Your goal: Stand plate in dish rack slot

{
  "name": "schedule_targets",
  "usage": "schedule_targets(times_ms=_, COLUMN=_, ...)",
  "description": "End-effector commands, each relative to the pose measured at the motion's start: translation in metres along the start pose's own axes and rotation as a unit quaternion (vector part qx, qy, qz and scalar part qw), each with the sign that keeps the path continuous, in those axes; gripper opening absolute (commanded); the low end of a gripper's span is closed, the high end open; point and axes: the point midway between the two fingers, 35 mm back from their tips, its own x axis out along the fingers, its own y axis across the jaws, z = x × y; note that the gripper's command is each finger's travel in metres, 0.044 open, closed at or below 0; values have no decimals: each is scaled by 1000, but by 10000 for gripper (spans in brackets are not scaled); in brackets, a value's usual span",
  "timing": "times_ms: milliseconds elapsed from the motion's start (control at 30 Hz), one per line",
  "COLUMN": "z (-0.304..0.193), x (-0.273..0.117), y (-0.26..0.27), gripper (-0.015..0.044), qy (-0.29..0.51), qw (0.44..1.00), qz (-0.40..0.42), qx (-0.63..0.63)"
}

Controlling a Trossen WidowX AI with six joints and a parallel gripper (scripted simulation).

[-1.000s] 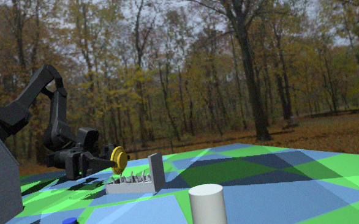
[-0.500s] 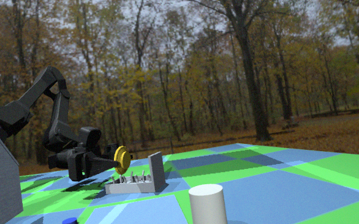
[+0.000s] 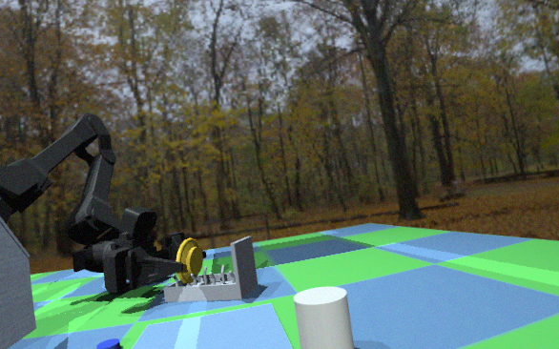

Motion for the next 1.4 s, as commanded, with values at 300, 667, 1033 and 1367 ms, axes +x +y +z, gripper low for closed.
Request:
schedule_targets(times_ms=300, z=0, x=0, y=0, gripper=131, qy=0, qw=1000, qz=0, qx=1)
schedule_targets(times_ms=667, z=0, x=0, y=0, gripper=400, qy=0, qw=1000, qz=0, qx=1)
schedule_targets(times_ms=1033, z=18, x=0, y=6, gripper=400, qy=1, qw=1000, qz=-4, qx=-1)
schedule_targets(times_ms=1367, z=90, x=-4, y=18, gripper=400, qy=-4, qw=1000, qz=-10, qx=-11)
